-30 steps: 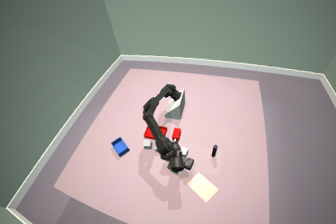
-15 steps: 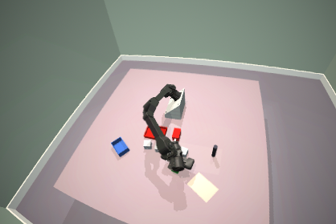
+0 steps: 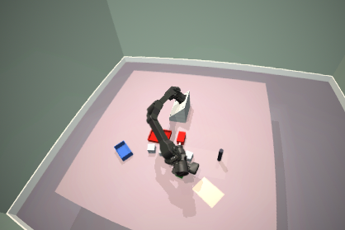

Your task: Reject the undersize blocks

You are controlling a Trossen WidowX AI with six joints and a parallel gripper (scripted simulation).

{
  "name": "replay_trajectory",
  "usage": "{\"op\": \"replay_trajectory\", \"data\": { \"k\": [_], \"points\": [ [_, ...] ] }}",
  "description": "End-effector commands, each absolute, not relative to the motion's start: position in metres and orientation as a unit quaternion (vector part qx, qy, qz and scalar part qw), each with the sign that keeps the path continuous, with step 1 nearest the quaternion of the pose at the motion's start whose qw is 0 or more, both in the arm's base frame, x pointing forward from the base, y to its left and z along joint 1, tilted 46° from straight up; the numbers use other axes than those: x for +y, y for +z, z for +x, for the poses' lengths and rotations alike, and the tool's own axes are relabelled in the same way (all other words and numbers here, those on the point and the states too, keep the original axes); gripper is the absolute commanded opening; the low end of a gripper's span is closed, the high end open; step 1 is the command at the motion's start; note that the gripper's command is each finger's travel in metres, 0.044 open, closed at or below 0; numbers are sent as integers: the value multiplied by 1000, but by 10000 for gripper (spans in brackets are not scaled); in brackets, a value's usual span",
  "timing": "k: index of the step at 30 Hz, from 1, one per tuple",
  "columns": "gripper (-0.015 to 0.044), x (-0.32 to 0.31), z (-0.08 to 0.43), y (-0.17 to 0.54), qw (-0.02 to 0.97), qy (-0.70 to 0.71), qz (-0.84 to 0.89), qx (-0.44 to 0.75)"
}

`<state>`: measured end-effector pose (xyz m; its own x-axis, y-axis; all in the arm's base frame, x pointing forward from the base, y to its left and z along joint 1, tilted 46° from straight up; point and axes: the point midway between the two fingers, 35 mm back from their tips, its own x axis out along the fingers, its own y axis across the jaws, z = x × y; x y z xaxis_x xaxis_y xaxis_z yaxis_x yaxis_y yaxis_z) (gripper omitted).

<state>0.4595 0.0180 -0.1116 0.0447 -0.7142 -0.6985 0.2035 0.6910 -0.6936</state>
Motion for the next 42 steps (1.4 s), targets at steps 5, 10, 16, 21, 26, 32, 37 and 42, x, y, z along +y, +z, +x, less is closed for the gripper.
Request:
{"op": "replay_trajectory", "data": {
  "k": [5,10,16,21,26,32,37,42],
  "points": [
    [0,19,459,-114,693,-331,-213,604],
    [0,19,457,-114,693,-331,-213,604],
    [0,19,459,-112,693,-331,-213,604],
    [0,20,461,-110,693,-331,-213,604],
    [0,20,461,-110,693,-331,-213,604],
    [0,20,460,-113,693,-331,-213,604],
    [0,20,459,-114,693,-331,-213,604],
    [0,19,458,-113,693,-331,-213,604]
  ]
}}
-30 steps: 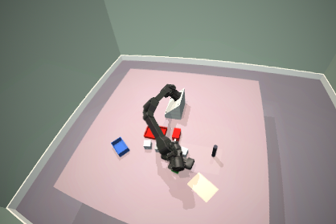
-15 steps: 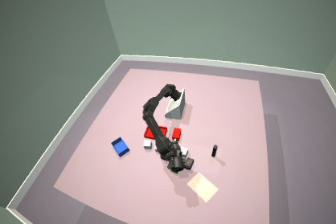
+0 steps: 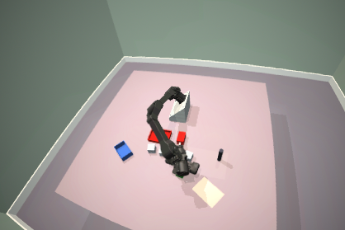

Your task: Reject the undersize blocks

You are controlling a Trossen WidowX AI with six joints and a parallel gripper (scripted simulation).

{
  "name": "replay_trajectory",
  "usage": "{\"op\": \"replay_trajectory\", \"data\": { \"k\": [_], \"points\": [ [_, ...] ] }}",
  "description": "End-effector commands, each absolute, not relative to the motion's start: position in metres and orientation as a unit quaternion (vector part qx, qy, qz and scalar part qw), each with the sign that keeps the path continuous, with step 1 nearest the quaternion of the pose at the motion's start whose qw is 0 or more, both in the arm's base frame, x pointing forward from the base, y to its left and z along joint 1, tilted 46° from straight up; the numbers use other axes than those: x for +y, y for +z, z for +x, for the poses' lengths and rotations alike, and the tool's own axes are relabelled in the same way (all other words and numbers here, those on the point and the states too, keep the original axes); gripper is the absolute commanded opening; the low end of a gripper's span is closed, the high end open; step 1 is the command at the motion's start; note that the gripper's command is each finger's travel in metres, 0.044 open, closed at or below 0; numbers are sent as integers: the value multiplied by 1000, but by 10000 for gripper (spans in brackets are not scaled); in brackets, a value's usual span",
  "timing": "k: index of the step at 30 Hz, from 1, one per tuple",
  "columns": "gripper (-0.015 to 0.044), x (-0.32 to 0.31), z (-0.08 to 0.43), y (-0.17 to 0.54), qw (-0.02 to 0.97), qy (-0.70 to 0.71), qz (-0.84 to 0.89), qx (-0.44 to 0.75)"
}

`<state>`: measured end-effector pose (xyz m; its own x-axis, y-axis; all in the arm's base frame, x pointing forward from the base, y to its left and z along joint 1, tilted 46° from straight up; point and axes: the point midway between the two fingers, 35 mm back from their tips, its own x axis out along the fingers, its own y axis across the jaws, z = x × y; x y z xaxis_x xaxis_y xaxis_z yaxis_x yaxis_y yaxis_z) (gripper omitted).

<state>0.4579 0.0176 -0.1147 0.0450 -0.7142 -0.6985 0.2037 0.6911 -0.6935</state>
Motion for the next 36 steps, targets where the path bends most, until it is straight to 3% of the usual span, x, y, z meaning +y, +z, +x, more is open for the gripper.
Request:
{"op": "replay_trajectory", "data": {
  "k": [1,36],
  "points": [
    [0,19,458,-112,693,-331,-213,604],
    [0,20,460,-111,694,-331,-213,604]
  ]
}}
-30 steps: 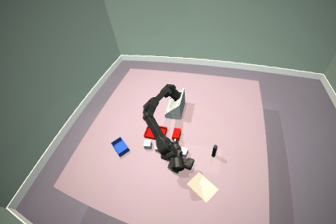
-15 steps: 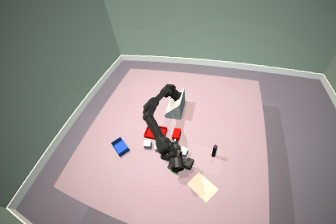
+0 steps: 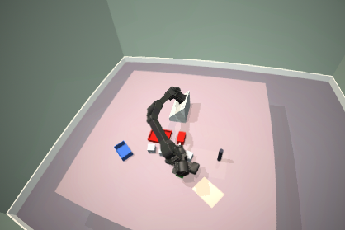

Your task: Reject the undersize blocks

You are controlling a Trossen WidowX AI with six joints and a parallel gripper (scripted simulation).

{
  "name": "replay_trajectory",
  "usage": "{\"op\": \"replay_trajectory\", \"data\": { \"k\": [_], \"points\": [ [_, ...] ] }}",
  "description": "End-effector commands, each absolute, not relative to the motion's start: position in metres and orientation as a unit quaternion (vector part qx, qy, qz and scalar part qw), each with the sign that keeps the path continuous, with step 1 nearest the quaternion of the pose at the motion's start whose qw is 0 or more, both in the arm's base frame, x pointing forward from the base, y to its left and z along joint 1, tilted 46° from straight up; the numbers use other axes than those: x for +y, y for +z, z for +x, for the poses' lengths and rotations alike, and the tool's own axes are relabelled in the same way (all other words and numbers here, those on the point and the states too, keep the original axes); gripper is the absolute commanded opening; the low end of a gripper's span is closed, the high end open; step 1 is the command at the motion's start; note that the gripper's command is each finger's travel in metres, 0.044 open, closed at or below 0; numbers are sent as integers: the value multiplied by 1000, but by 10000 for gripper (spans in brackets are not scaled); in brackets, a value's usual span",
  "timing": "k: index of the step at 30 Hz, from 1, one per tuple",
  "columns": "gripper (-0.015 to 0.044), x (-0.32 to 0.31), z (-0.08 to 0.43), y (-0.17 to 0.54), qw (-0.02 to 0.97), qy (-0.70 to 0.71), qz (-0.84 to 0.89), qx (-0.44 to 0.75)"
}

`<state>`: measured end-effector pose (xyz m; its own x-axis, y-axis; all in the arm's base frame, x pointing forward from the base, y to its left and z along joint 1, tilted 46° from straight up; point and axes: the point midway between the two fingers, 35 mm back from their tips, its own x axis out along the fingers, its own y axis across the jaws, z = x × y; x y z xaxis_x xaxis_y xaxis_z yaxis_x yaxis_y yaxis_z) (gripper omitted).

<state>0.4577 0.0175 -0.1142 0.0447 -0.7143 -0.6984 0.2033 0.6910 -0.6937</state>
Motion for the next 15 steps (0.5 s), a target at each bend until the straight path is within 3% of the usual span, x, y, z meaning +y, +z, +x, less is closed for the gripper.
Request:
{"op": "replay_trajectory", "data": {
  "k": [1,15],
  "points": [
    [0,20,460,-111,693,-331,-213,604],
    [0,20,460,-113,693,-331,-213,604]
  ]
}}
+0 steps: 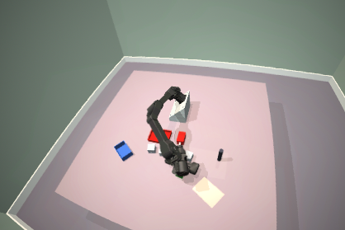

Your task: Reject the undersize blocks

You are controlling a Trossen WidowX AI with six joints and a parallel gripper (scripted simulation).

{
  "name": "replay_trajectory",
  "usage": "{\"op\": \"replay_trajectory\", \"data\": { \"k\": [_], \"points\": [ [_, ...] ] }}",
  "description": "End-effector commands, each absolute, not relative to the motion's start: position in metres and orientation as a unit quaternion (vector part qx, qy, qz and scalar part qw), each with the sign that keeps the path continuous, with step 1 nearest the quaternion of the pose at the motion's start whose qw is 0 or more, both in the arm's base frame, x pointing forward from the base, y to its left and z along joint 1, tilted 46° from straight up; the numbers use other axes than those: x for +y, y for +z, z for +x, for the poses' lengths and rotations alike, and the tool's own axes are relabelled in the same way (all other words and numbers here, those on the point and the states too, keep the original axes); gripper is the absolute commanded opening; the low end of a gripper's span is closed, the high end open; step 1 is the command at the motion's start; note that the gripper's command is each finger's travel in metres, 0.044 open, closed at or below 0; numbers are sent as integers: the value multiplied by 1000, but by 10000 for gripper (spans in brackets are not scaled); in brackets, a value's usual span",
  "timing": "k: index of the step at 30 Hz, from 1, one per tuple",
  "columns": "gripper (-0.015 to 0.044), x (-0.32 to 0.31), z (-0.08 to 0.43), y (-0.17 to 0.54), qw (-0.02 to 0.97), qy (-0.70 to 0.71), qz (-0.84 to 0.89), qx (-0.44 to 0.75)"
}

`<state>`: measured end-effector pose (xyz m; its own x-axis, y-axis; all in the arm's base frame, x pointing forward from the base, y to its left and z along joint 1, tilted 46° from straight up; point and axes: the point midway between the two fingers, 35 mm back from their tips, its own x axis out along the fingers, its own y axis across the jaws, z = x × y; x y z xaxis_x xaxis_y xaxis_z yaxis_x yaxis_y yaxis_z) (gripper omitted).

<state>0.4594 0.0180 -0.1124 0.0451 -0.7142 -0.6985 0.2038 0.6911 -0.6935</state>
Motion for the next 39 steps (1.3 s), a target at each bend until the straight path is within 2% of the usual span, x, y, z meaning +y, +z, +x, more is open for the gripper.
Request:
{"op": "replay_trajectory", "data": {
  "k": [1,39],
  "points": [
    [0,20,459,-113,693,-331,-213,604],
    [0,19,458,-113,693,-331,-213,604]
  ]
}}
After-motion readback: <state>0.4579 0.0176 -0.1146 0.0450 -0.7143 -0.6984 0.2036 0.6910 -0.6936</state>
